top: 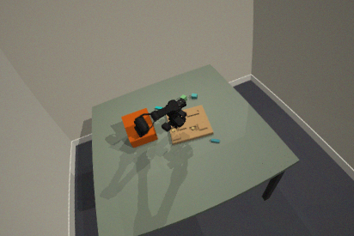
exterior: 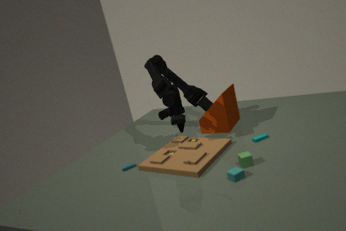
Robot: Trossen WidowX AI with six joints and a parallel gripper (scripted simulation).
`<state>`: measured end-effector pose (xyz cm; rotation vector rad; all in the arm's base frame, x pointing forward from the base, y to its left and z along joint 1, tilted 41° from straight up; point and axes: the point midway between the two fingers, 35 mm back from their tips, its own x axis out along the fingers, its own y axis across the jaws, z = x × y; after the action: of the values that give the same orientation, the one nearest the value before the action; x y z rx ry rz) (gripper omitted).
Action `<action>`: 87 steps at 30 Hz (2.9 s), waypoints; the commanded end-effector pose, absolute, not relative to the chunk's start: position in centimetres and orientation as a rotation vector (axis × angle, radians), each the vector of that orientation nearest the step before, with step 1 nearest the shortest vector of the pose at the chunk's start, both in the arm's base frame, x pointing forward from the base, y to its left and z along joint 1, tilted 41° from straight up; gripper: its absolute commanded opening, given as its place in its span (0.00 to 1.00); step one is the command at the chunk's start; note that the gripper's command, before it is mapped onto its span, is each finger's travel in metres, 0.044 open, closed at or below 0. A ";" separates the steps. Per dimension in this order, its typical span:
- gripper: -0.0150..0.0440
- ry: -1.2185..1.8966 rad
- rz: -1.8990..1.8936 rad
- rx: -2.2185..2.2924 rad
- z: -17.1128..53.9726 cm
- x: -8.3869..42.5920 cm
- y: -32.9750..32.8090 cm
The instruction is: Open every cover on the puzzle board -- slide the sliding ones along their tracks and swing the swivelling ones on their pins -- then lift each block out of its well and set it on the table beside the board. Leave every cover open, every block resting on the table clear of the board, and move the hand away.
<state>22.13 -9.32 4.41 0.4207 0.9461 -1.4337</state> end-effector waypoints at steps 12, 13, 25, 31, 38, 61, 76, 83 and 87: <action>0.25 1.697 -0.392 -0.704 4.6 27.4 -9.0; 0.25 1.725 -0.310 -0.776 4.6 27.7 -9.0; 0.25 1.843 0.488 -1.387 4.2 30.5 -8.8; 0.25 1.842 0.542 -1.423 4.2 30.7 -8.7; 0.25 1.842 0.542 -1.423 4.2 30.7 -8.7; 0.25 1.842 0.542 -1.423 4.2 30.7 -8.7; 0.25 1.841 0.542 -1.423 3.4 30.7 -9.3; 0.25 1.841 0.542 -1.423 2.9 30.6 -9.8; 0.25 1.841 0.542 -1.423 2.6 30.6 -10.0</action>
<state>30.82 -9.86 2.95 -1.4196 1.8364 0.5313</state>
